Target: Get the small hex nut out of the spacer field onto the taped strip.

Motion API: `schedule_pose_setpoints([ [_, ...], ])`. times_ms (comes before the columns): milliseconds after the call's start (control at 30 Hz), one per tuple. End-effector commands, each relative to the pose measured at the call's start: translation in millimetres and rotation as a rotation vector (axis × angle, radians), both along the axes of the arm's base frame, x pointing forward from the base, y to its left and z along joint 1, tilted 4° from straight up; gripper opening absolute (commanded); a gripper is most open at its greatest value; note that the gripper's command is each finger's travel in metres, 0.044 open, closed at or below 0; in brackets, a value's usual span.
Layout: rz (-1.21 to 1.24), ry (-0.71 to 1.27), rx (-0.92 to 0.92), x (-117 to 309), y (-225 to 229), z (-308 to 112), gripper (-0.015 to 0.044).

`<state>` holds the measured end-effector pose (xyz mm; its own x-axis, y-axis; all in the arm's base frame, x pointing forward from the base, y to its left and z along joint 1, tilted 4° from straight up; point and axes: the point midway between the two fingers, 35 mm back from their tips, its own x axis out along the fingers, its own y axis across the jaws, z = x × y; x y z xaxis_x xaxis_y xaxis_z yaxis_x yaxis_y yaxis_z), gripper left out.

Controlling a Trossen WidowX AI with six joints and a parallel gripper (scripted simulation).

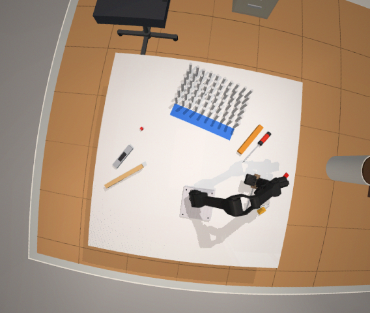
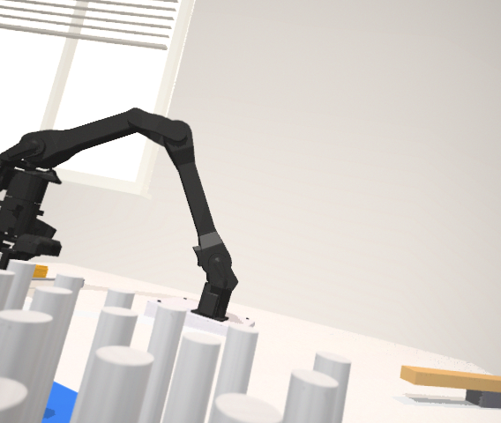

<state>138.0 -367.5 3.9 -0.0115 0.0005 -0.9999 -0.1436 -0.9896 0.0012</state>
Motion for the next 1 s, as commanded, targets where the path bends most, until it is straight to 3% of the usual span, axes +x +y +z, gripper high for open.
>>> schedule_pose_setpoints([
  [0,0.0,0.0,0.0,0,0,0,0.0236],
  [267,0.0,0.0,0.0,0,0,0,0.044],
  [467,0.0,0.0,0.0,2,-3,67,0.044],
  [967,0.0,0.0,0.0,2,-3,70,0.044],
])
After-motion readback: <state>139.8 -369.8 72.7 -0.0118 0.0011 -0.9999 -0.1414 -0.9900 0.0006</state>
